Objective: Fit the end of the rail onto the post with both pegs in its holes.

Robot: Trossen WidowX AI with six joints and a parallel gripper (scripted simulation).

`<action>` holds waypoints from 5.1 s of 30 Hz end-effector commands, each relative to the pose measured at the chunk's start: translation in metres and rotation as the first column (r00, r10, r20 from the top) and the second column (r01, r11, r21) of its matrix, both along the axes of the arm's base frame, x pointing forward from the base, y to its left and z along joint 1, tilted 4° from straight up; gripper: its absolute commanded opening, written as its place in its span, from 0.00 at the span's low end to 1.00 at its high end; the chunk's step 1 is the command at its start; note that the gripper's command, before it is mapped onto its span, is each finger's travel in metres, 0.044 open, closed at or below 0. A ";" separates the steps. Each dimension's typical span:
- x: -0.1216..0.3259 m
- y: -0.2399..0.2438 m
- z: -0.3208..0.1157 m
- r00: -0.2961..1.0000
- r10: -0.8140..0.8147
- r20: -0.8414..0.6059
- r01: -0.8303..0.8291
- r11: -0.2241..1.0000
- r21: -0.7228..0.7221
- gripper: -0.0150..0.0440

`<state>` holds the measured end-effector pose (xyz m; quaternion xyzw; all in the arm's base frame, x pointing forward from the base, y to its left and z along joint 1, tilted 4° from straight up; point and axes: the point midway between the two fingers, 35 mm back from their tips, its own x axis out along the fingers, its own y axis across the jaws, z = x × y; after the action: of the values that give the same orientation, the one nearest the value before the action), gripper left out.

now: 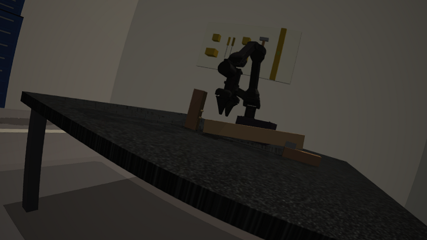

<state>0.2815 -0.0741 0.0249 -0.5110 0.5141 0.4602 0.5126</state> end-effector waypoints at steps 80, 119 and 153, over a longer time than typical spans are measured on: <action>-0.015 -0.011 -0.080 0.997 0.060 -0.057 -0.061 0.998 -0.013 0.25; -0.013 -0.009 -0.064 0.997 0.060 -0.057 -0.061 0.998 -0.013 0.25; -0.011 -0.007 -0.047 0.997 0.060 -0.056 -0.061 0.998 -0.013 0.25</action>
<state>0.2671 -0.0823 -0.0277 -0.5151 0.5193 0.4885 0.4757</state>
